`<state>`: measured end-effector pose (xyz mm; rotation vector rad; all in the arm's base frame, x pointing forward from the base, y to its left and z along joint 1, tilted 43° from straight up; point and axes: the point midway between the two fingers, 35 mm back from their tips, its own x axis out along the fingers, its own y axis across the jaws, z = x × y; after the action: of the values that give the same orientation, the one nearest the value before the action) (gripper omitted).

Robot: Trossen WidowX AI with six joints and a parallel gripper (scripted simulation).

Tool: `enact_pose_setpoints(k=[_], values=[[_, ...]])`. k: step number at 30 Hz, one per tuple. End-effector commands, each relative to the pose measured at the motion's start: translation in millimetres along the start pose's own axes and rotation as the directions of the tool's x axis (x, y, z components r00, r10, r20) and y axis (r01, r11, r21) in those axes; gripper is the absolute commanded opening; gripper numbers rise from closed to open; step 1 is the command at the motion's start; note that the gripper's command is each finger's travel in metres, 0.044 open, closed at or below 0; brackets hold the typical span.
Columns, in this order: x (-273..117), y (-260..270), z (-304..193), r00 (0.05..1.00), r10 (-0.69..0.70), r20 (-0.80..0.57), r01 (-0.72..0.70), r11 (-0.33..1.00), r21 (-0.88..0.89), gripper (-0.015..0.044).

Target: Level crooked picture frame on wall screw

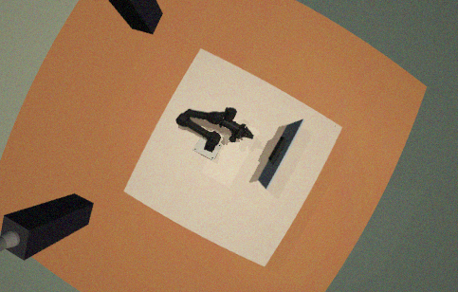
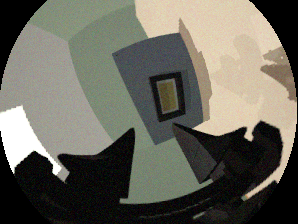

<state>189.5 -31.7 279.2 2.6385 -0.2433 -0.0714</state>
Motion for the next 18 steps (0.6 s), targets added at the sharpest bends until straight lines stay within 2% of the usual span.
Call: enact_pose_setpoints(k=[1, 14, 18], values=[[0.0, -0.7, 0.2, 1.0, -0.005, 0.0, 0.005, 1.0, 0.004, 0.026], [0.0, -0.7, 0.2, 1.0, -0.005, 0.0, 0.005, 1.0, 0.004, 0.026], [22.0, -6.4, -2.7, 1.0, 0.0, -0.002, 0.0, 0.999, -0.041, 0.026]])
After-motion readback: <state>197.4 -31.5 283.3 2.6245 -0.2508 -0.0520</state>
